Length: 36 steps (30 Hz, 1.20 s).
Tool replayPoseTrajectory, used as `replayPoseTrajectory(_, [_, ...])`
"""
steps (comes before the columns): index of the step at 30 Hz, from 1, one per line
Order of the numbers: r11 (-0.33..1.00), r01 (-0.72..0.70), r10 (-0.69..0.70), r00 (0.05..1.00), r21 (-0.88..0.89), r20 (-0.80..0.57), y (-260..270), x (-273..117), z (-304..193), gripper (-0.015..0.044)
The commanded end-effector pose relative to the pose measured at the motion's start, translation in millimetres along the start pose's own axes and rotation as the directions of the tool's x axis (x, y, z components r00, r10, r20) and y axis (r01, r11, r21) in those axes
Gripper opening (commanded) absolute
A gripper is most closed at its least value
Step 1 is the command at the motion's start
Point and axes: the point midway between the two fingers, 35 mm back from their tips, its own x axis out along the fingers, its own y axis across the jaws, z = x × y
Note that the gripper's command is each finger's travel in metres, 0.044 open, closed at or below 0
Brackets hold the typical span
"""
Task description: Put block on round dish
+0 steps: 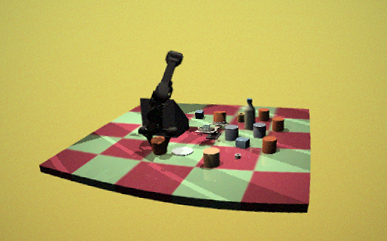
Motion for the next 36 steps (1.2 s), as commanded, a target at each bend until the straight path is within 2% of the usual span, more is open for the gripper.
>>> replayPoseTrajectory(1, [1.000,-0.001,0.001,1.000,-0.002,0.002,0,-1,0,0.0131])
replayPoseTrajectory(13, [1.000,-0.001,0.001,1.000,-0.001,0.002,1,-6,1,0.0440])
replayPoseTrajectory(18, [1.000,-0.003,0.003,1.000,0.004,0.000,0,-49,0,0.0440])
replayPoseTrajectory(23, [1.000,-0.002,0.002,1.000,0.004,-0.002,0,-54,0,0.0440])
replayPoseTrajectory(30, [0.998,0.029,-0.027,0.998,-0.050,0.052,31,-71,-7,0.0260])
replayPoseTrajectory(36, [0.996,0.015,-0.011,0.999,-0.082,0.051,86,-89,-40,0.0260])
